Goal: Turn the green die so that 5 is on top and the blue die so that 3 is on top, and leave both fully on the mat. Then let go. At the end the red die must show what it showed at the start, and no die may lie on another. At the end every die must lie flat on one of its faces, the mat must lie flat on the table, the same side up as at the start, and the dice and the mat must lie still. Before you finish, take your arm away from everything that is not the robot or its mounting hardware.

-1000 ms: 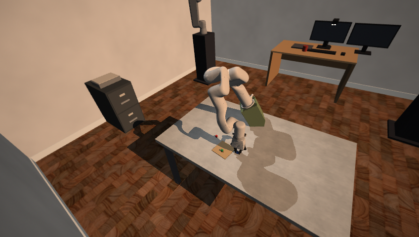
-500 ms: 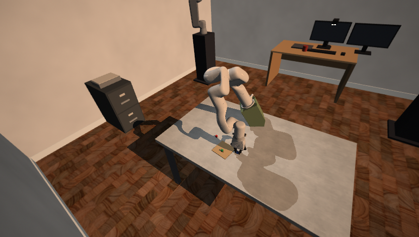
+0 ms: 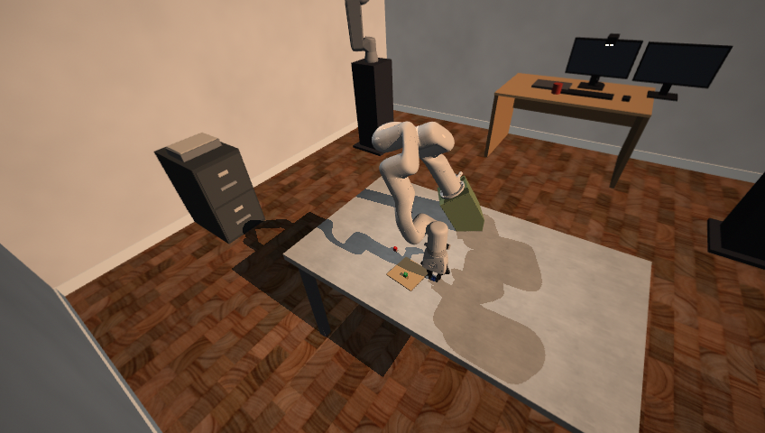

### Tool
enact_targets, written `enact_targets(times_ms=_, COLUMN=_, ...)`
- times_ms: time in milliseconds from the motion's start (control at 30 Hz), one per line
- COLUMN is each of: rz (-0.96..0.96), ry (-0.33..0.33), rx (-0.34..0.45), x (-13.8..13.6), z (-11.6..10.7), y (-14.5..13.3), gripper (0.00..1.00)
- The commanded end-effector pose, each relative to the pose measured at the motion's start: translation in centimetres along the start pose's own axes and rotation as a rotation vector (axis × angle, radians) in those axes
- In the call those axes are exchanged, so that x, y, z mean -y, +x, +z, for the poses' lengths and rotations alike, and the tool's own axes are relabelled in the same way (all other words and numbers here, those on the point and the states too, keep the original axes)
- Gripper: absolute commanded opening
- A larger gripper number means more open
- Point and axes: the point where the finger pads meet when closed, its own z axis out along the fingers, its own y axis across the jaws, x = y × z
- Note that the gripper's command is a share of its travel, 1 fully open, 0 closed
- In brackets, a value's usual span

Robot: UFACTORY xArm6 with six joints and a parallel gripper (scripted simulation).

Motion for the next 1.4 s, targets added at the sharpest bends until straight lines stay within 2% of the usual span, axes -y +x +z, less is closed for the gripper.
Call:
enact_targets(times_ms=0, rz=0.0, ry=-0.001, rx=0.002, x=-0.03, z=-0.08, y=-0.12, gripper=0.31)
enact_targets(times_ms=67, rz=0.0, ry=-0.001, rx=0.002, x=-0.03, z=-0.08, y=-0.12, gripper=0.31)
enact_targets(times_ms=100, rz=0.0, ry=-0.001, rx=0.002, x=-0.03, z=-0.08, y=-0.12, gripper=0.11)
enact_targets(times_ms=1233, rz=0.0, ry=-0.001, rx=0.002, x=-0.03, z=-0.09, y=-0.12, gripper=0.11)
enact_targets(times_ms=1367, rz=0.0, ry=-0.001, rx=0.002, x=-0.03, z=-0.79, y=-0.12, gripper=0.11)
